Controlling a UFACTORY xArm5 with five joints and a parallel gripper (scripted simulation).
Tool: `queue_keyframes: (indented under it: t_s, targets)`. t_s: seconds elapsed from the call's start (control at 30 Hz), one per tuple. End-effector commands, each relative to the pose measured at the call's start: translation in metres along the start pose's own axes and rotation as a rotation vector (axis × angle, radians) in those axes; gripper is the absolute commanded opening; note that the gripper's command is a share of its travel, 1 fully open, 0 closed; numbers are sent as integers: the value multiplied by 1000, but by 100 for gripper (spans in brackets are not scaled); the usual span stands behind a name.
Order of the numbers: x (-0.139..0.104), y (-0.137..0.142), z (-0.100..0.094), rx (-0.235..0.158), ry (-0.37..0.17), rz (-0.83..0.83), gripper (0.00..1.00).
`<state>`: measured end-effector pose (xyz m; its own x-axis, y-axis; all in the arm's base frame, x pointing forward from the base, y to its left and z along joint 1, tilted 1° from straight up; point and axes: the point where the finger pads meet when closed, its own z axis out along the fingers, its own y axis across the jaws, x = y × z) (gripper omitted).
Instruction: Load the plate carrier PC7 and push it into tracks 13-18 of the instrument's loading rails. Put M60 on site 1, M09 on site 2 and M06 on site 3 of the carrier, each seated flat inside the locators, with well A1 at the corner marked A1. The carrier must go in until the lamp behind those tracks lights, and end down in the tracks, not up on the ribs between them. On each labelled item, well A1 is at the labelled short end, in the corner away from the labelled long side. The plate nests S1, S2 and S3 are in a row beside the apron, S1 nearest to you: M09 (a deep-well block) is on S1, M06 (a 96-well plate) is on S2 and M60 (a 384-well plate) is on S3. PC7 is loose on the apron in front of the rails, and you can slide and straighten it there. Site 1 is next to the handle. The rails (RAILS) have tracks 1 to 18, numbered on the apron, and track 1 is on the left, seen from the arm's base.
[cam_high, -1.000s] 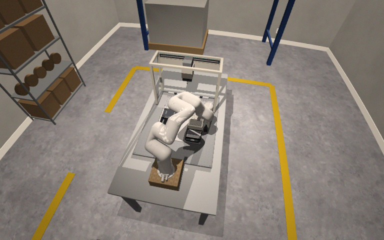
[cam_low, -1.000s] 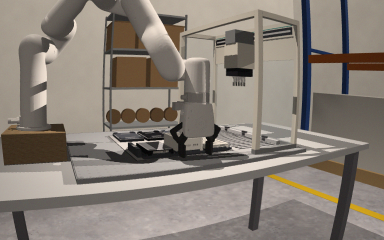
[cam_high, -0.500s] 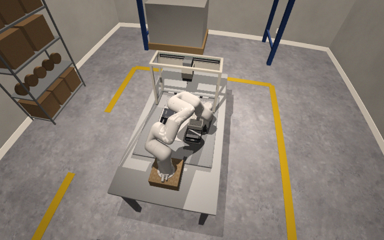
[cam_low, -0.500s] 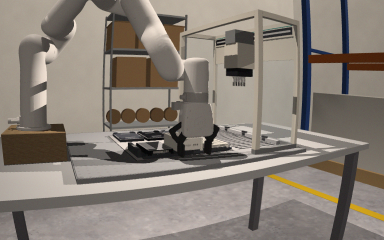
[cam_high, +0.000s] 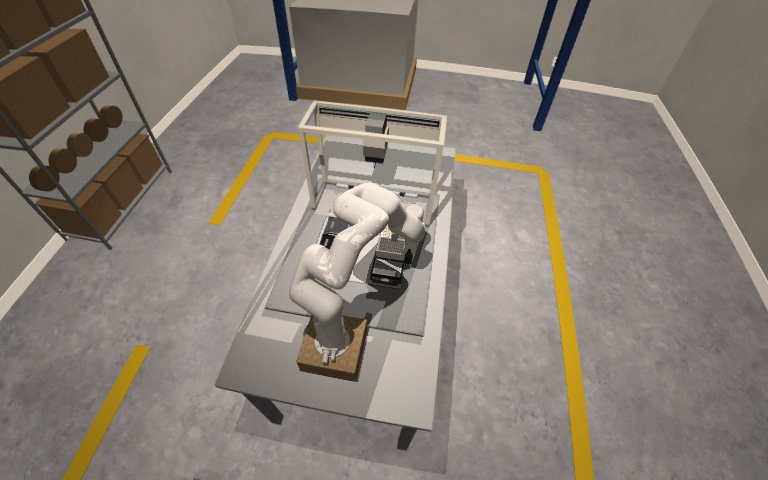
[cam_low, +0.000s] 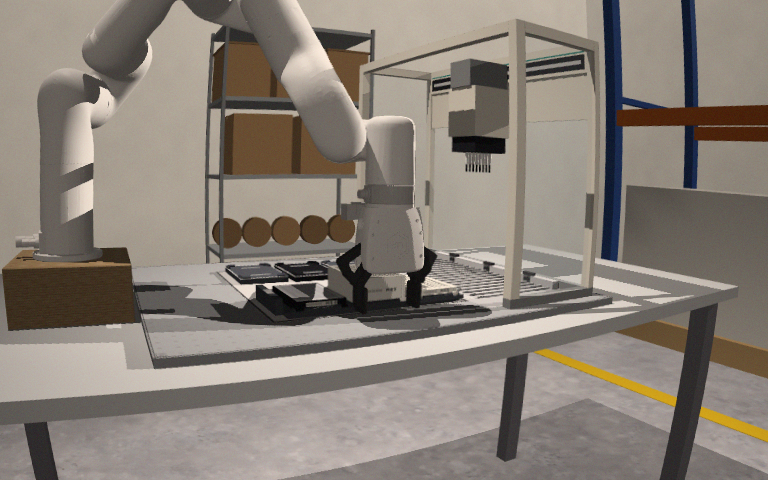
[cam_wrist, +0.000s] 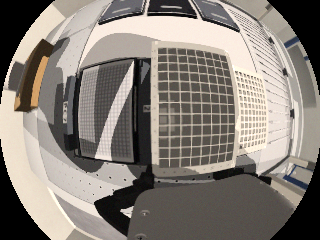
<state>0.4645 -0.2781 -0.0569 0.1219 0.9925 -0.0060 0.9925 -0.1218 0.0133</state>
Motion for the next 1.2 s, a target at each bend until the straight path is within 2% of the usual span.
queue_keyframes:
  t_s: [0.0,1.17]
  targets:
    - [2,1,-2,-10,14,-1,100]
    - [-4,1,-1,-10,13,-1,100]
